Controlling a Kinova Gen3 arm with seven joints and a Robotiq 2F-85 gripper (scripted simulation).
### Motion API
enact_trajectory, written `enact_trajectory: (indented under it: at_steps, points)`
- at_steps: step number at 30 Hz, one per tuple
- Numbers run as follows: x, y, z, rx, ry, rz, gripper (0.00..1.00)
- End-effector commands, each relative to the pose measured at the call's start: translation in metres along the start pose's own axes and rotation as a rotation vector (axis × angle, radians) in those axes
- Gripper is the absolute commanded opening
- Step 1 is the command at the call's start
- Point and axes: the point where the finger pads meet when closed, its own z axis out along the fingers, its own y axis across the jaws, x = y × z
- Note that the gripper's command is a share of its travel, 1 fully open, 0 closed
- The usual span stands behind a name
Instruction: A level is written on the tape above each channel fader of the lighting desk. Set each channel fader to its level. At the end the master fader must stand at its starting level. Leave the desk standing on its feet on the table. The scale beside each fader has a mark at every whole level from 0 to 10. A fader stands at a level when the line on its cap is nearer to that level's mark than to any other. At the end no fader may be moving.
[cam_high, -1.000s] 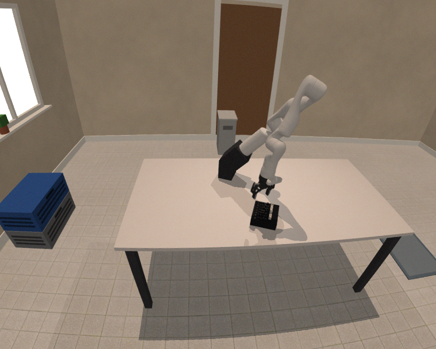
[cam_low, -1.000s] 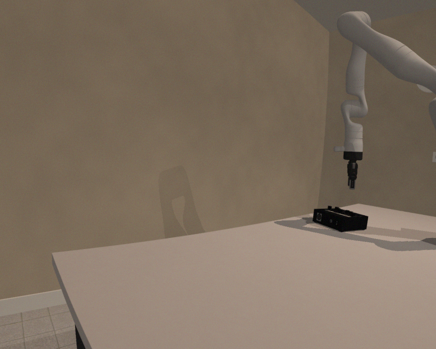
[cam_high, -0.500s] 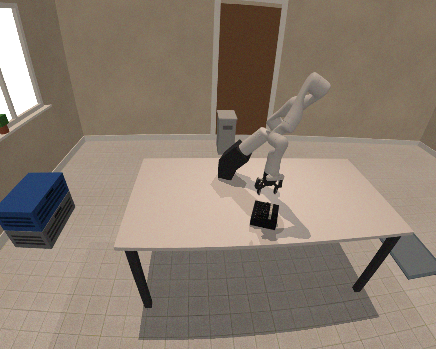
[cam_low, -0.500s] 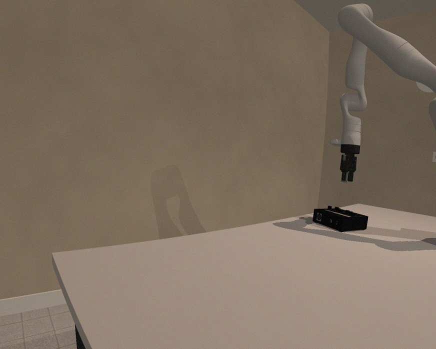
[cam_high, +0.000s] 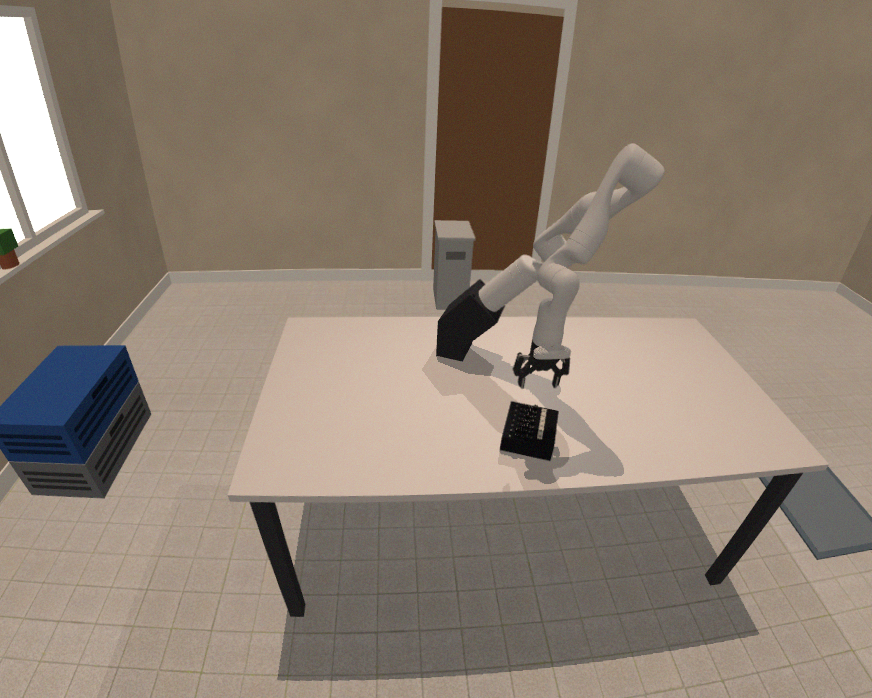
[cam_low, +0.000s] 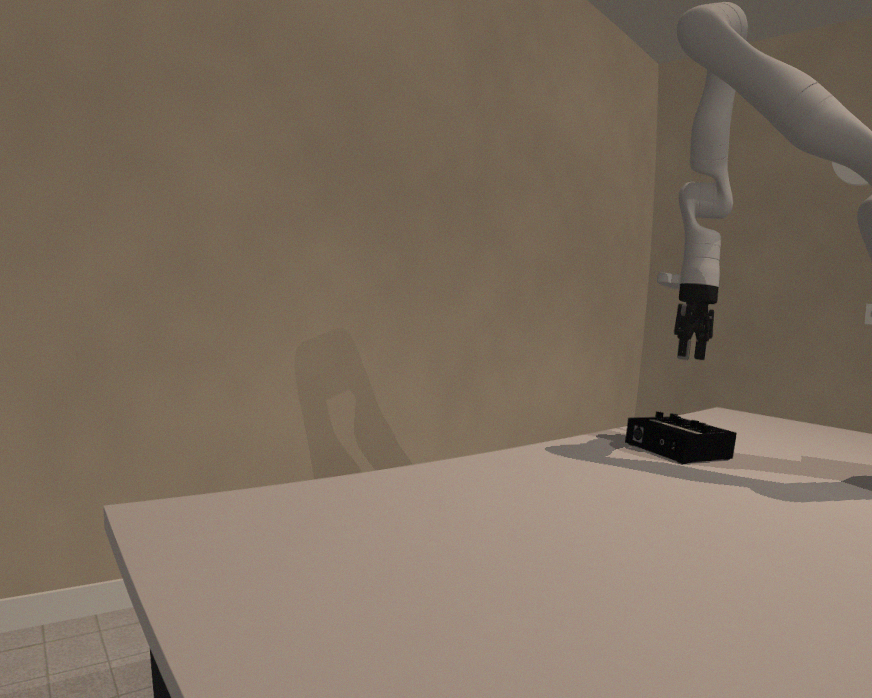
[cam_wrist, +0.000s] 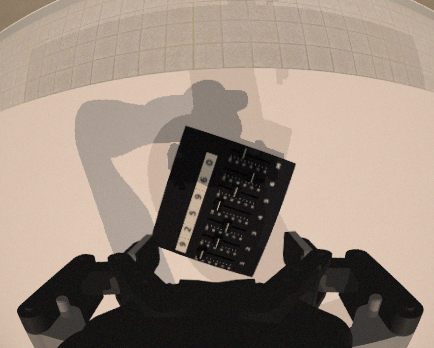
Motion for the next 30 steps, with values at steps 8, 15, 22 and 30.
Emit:
enact_trajectory:
  at_steps: [8,15,22,30]
  points:
    - [0.0006,0.0002,-0.0007,-0.001,0.002,0.000,1.00]
    - [0.0006,0.0001,-0.0005,-0.001,0.002,-0.004,1.00]
    - [0.0005,-0.0004,0.0010,-0.001,0.003,-0.024,1.00]
    - [-0.0001,-0.0027,0.0074,0.001,0.006,-0.116,1.00]
